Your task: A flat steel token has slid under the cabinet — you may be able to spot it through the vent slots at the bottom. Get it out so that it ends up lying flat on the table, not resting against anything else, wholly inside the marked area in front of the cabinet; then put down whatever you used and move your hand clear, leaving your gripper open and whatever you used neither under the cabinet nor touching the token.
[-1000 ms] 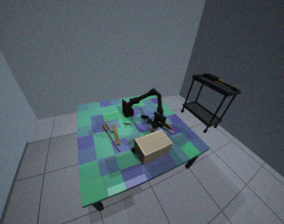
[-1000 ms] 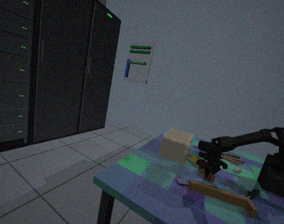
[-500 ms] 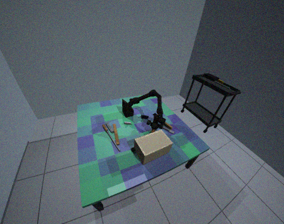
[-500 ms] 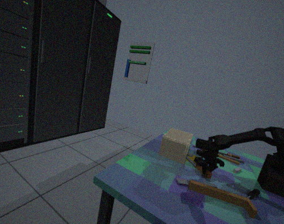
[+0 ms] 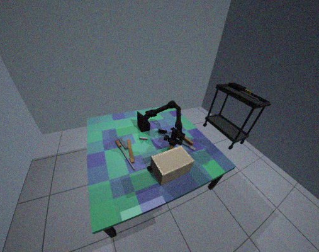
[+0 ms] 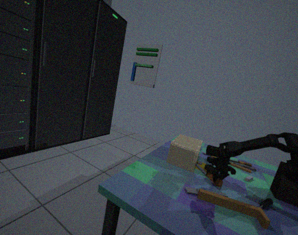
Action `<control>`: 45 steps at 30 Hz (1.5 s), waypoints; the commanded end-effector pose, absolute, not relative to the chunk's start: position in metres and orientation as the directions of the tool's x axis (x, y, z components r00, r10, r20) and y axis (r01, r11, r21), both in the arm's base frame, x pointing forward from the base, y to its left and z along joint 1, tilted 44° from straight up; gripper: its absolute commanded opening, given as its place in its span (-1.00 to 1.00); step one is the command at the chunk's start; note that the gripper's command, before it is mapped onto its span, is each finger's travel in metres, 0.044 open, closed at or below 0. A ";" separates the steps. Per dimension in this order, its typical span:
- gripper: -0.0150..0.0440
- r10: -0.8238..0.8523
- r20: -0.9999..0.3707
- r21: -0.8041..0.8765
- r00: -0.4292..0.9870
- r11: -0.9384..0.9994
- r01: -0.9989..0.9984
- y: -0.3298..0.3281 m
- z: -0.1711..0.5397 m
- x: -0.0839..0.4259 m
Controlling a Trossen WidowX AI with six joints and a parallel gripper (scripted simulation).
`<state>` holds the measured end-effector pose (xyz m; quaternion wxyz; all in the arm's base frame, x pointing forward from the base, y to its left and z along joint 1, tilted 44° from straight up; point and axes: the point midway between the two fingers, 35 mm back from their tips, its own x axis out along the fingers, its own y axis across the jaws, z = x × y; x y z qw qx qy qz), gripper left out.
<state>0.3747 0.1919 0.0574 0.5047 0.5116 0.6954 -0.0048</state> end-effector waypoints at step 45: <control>-0.49 0.707 -0.707 0.504 0.027 0.476 0.721 0.228 0.091 0.326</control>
